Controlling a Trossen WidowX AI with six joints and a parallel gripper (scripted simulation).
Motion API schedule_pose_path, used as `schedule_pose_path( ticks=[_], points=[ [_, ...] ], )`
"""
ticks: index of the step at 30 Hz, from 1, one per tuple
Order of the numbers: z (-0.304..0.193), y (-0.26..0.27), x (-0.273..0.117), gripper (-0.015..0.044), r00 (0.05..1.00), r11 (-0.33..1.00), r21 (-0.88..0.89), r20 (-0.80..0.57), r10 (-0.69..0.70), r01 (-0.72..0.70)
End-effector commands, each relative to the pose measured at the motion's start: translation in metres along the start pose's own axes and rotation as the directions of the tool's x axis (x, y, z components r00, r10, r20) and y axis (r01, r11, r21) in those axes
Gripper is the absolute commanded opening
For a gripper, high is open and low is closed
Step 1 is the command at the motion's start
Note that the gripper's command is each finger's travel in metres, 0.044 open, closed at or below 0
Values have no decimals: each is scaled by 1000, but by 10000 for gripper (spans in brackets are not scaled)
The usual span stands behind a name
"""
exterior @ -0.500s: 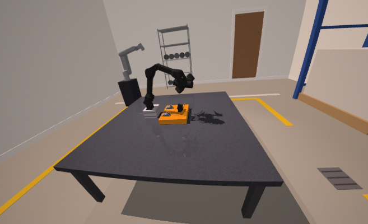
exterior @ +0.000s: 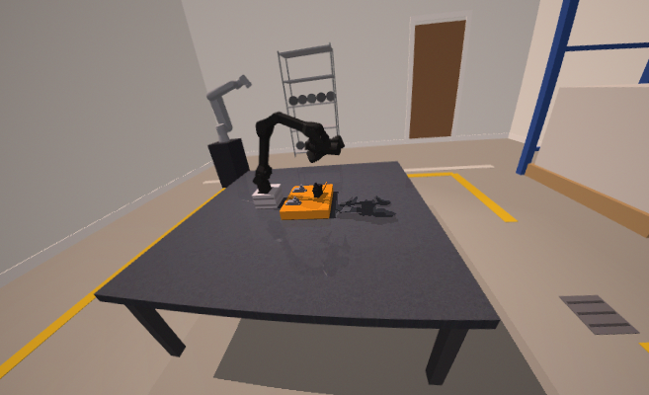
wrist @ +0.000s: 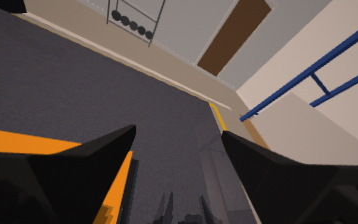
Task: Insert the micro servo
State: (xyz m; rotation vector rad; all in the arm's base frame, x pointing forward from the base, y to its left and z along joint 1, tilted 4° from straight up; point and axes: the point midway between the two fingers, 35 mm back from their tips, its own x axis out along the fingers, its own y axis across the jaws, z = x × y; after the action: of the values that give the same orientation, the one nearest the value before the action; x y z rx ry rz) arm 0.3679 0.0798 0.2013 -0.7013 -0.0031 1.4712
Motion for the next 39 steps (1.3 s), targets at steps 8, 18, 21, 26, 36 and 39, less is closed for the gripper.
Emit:
schedule_pose_path(
  ticks=[8,18,21,26,36,39],
  points=[
    [-8,15,9,440,992,930,366,-96,79,-39],
    [-16,28,15,440,973,764,645,-181,146,6],
    [-18,31,16,440,965,699,714,-206,164,34],
    [-22,37,18,440,949,579,810,-248,194,93],
    [-30,49,21,440,909,307,918,-333,250,252],
    [-33,53,21,440,895,221,926,-358,266,305]
  ],
)
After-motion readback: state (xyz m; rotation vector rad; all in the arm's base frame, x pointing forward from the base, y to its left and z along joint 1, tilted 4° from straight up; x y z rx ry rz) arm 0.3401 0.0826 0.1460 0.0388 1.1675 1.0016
